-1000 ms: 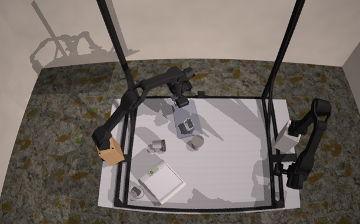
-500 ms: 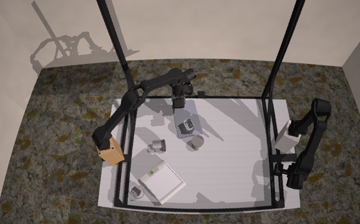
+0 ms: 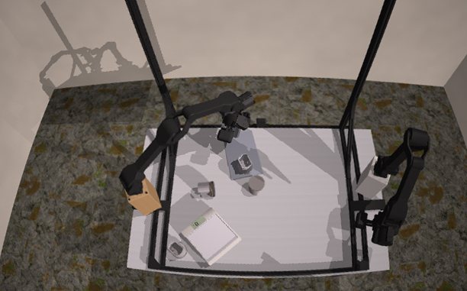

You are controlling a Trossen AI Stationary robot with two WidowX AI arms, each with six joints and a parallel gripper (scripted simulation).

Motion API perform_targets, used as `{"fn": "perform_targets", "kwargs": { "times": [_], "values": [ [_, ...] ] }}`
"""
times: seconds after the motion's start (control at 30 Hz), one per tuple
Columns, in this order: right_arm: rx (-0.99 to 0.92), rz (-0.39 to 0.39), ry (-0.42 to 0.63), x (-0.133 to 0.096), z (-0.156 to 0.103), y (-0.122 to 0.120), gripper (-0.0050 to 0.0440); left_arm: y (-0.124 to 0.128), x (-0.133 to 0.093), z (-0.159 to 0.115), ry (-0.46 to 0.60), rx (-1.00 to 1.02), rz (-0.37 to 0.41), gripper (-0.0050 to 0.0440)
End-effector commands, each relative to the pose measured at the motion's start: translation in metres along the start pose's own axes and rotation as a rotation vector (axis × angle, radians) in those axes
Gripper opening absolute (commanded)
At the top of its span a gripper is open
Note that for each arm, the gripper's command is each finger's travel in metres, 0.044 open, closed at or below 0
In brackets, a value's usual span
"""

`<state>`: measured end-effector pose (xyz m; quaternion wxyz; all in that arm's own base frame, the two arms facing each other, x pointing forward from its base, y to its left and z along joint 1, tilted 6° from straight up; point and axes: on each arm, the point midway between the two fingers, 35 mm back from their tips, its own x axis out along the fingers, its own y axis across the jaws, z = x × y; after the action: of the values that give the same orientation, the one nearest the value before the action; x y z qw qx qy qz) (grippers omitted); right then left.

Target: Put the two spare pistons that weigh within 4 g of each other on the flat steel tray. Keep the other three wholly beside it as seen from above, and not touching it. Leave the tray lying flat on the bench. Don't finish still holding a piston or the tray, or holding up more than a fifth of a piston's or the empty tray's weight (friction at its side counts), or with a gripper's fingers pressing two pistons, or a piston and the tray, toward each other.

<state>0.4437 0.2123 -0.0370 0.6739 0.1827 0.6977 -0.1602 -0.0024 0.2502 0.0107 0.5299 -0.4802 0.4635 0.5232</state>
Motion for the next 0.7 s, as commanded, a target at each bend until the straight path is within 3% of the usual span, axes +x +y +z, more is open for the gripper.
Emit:
{"fn": "perform_targets", "kwargs": {
  "times": [0.0,0.67],
  "values": [
    [0.056,0.028,-0.005,-0.0088,0.0007,0.0026,0.0158,-0.0002,-0.0001,0.0001,0.0,0.0,-0.001,0.044],
    [0.528,0.112,0.021,-0.0088,0.0007,0.0026,0.0158,-0.0002,-0.0001,0.0001,0.0,0.0,-0.001,0.044]
  ]
}}
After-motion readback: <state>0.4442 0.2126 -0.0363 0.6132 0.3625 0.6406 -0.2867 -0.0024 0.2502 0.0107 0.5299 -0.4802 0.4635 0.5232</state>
